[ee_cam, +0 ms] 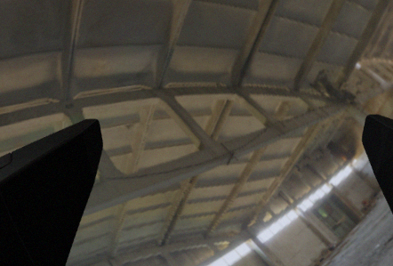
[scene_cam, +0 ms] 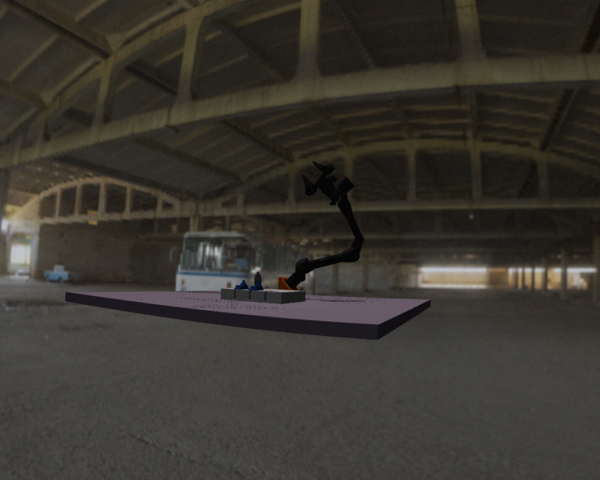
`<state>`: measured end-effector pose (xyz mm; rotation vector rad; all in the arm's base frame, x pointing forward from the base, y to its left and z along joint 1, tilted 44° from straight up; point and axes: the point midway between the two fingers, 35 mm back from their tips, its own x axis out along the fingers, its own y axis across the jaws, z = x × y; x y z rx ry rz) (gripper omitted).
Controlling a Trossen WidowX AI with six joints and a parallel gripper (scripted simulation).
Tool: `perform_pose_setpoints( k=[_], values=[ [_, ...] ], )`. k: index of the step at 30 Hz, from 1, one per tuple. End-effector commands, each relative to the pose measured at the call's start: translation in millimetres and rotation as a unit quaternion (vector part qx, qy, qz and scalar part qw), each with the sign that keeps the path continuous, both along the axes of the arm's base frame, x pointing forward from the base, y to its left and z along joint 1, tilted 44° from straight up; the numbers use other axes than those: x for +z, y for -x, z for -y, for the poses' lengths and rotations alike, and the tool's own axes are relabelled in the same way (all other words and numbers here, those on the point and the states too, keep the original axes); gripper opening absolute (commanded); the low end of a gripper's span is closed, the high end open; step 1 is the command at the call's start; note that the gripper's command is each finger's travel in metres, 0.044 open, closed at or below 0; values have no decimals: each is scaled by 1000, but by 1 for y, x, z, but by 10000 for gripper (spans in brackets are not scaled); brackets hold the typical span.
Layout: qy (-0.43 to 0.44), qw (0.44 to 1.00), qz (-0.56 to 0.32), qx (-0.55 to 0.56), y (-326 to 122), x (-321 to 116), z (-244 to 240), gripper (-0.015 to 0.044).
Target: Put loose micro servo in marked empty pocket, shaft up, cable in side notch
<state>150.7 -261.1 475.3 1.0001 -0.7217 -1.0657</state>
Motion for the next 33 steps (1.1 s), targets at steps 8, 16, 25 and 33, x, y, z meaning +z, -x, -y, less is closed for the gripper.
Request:
perform_pose_setpoints(
  k=[8,16,25,33],
  values=[
    [-146,985,-67,65,-57,-94,27,440],
    [-255,956,-108,100,-85,-163,31,440],
    [-379,905,-147,126,-104,-239,21,440],
    [-488,844,-177,134,-111,-301,2,440]
  ],
)
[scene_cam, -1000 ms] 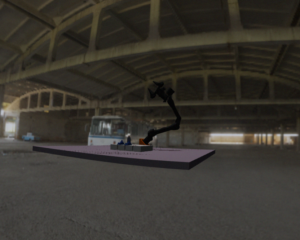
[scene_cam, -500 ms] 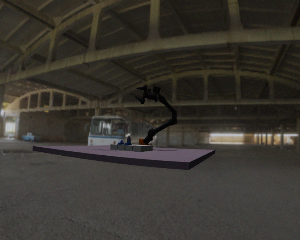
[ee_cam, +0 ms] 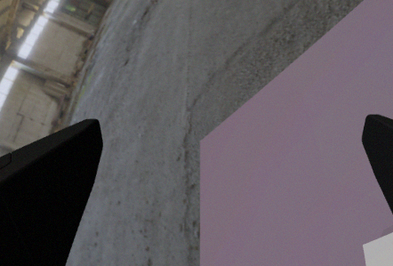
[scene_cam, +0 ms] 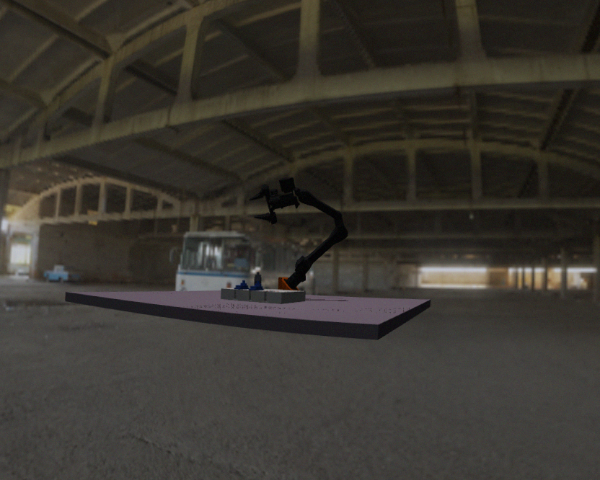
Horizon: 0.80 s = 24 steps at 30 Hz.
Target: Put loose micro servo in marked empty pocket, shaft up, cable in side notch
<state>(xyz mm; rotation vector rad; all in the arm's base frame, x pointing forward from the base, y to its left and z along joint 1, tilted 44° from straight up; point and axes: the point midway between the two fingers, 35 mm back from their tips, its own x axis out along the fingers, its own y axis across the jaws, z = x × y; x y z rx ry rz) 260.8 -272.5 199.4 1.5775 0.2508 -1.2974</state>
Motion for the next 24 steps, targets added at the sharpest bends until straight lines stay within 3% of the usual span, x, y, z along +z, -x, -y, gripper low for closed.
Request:
perform_pose_setpoints(
  k=[1,12,24],
  values=[
    [-64,998,-25,3,-1,-32,-13,440],
    [-227,969,-95,-3,3,-102,-53,440],
    [-392,902,-178,-36,25,-155,-106,440]
  ],
)
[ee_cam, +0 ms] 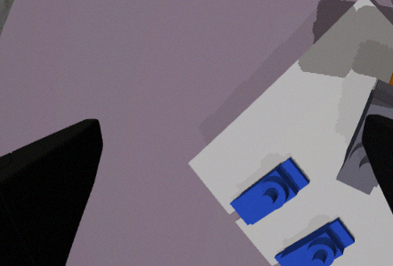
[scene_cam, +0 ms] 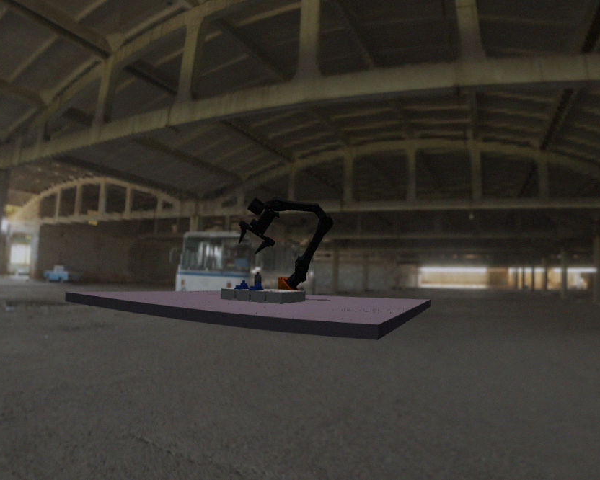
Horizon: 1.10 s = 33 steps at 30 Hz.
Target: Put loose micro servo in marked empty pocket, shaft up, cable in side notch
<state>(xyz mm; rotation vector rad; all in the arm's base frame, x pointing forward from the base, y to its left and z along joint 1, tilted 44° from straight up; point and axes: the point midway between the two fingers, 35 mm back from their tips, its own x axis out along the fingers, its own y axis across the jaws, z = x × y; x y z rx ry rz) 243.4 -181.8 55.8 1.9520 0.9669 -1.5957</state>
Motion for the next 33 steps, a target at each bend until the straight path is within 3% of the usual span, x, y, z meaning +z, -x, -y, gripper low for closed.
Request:
perform_pose_setpoints(
  k=[1,15,33],
  values=[
    [-60,997,-37,-14,9,-15,-20,440],
    [-236,955,-162,-70,36,-41,-80,440],
    [-239,955,-164,-70,39,-60,-100,440]
  ],
)
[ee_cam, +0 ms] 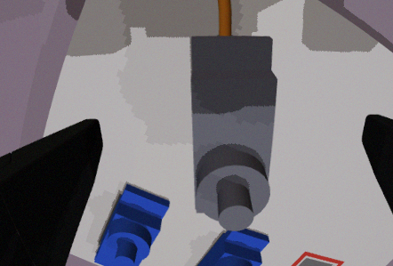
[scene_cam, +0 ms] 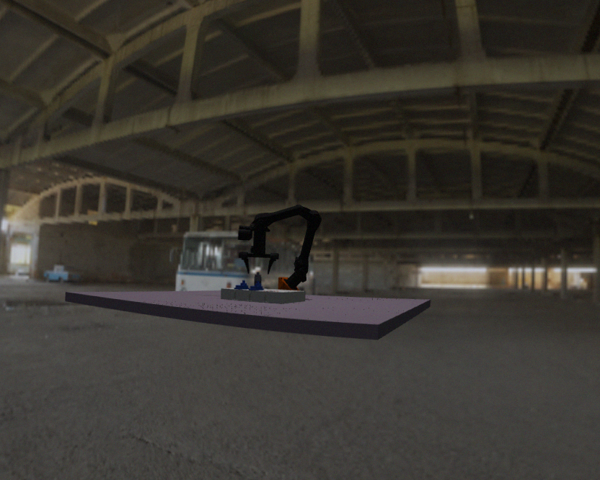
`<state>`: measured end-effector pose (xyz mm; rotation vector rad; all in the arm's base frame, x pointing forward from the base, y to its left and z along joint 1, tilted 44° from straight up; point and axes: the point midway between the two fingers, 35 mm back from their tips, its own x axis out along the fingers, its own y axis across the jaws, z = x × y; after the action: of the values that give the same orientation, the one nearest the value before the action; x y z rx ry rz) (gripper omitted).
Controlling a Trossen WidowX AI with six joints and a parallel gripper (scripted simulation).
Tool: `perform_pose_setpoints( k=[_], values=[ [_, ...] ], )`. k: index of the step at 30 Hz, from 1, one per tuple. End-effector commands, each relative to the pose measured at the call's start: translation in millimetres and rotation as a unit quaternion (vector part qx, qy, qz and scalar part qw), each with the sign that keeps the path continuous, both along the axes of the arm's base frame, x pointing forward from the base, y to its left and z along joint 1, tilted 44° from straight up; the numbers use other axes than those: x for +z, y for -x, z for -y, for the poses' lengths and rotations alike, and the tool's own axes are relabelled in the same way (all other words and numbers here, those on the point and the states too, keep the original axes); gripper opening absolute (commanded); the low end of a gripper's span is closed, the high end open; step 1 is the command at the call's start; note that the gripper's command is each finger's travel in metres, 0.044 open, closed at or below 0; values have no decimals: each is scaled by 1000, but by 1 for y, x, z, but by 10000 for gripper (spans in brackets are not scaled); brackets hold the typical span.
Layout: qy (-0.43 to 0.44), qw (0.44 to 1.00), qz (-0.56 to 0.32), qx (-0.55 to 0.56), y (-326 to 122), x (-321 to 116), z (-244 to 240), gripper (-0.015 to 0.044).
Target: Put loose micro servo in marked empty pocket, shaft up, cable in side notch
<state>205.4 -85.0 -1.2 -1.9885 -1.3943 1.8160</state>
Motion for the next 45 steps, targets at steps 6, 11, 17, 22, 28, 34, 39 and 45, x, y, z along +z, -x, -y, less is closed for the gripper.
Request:
perform_pose_setpoints(
  k=[6,11,17,22,28,34,39,45],
  values=[
    [-1,1000,-1,-3,1,-9,-8,440],
    [-1,1000,-1,-3,2,-14,-13,440],
    [-1,1000,-1,-3,3,-17,-16,387],
    [-1,1000,-1,-3,3,-17,-16,256],
    [-1,1000,-1,-3,3,-17,-16,118],
    [-1,1000,-1,-3,3,-17,-15,59],
    [-1,1000,-1,-3,1,-6,-6,0],
    [-1,1000,-1,-3,4,9,1,0]
  ],
)
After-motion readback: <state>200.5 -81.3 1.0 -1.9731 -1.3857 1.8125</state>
